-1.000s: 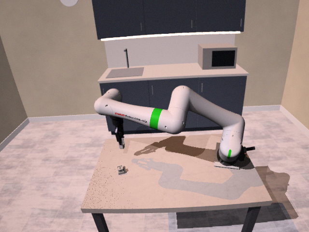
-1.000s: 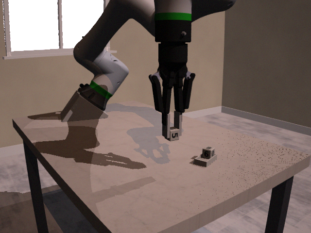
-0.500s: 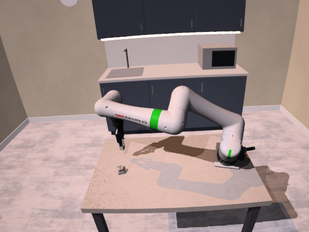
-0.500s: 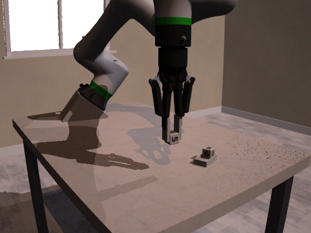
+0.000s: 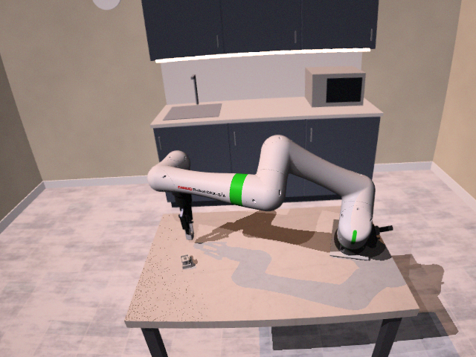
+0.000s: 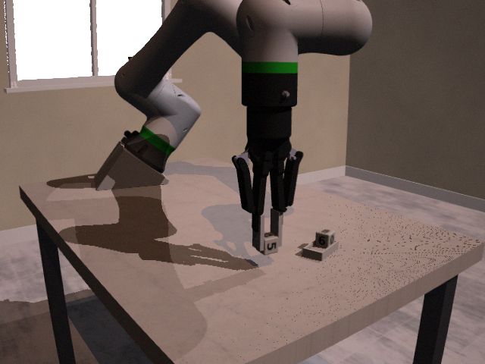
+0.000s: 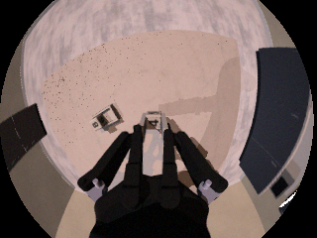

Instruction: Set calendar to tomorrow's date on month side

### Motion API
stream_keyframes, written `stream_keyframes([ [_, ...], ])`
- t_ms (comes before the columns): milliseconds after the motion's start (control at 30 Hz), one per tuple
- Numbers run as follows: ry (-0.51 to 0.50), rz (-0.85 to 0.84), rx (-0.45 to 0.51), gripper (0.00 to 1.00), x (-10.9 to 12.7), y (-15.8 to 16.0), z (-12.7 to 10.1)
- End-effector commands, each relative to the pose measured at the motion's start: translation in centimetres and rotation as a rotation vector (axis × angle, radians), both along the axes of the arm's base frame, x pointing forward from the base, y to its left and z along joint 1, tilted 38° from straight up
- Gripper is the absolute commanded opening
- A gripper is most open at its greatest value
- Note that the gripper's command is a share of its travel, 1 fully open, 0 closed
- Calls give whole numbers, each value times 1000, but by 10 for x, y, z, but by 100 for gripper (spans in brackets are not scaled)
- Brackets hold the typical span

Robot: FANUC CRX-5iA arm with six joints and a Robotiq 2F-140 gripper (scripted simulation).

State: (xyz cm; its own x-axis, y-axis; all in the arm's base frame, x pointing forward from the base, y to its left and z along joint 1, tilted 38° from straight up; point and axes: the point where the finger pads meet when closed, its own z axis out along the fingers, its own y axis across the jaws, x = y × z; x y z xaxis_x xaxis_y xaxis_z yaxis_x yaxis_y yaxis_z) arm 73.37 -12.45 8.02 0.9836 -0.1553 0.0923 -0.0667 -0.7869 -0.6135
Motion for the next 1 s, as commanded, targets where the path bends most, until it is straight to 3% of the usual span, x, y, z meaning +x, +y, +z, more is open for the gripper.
stream_keyframes([
  [0, -1, -1, 0, 24, 4, 11, -14],
  [200, -1, -1, 0, 24, 6, 18, -24],
  [967, -1, -1, 0, 24, 6, 18, -24],
])
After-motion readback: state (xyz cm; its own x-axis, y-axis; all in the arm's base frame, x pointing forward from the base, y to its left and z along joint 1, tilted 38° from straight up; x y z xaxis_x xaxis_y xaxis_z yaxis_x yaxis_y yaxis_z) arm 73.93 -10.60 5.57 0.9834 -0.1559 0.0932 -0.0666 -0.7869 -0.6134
